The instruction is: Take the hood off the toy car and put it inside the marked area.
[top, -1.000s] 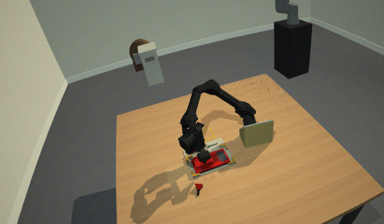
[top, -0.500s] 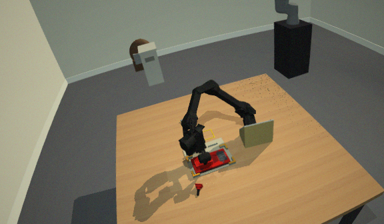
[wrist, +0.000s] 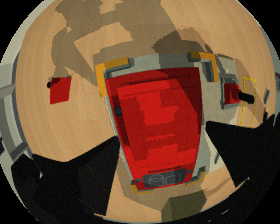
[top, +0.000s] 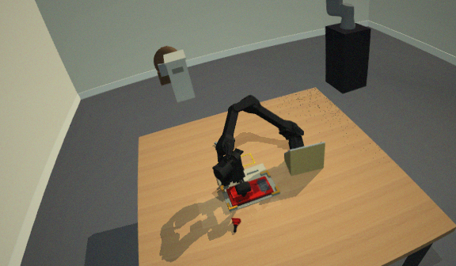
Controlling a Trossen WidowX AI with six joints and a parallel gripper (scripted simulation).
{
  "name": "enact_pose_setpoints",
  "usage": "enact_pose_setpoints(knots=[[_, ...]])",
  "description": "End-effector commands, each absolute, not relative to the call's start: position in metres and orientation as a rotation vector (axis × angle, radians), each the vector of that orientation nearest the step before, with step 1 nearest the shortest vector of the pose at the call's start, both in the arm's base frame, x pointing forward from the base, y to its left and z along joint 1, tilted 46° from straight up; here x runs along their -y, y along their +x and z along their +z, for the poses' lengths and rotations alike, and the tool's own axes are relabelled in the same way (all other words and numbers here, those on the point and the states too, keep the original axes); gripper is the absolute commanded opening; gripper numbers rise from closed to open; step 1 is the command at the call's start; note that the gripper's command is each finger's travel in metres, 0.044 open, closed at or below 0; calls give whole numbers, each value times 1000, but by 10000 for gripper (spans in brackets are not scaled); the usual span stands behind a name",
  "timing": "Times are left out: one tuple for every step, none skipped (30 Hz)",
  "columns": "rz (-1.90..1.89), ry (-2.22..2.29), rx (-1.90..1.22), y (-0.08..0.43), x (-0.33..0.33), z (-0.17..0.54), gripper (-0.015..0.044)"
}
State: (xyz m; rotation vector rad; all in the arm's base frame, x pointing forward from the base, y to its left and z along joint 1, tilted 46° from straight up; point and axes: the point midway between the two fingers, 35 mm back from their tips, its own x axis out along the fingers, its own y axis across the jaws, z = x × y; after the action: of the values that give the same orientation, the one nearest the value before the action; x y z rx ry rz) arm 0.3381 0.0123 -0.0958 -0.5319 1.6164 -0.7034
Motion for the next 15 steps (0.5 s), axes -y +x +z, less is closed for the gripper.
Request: enact_pose_setpoints(knots=[[-702, -538, -1615, 338, -11, -97, 440], [-702, -538, -1615, 338, -10, -98, 440], [-702, -538, -1615, 338, -10, -98, 440], [-702, -538, -1615, 338, -10, -98, 440], [-702, -538, -1615, 338, -9, -99, 440], [-702, -538, -1615, 338, -9, -99, 440], [-702, -538, -1615, 338, -9, -99, 440], [-702, -538, -1615, 337, -8, -100, 440], [-702, -538, -1615, 337, -8, -100, 440], [-702, -538, -1615, 337, -7, -100, 440], [-702, -538, -1615, 337, -7, -101, 440], [-702, -538, -1615, 337, -7, -101, 440], [-702, -538, -1615, 337, -6, -102, 440], [-702, -538, -1615, 337, -6, -102, 440], [-702, -538, -1615, 337, -6, -102, 440]])
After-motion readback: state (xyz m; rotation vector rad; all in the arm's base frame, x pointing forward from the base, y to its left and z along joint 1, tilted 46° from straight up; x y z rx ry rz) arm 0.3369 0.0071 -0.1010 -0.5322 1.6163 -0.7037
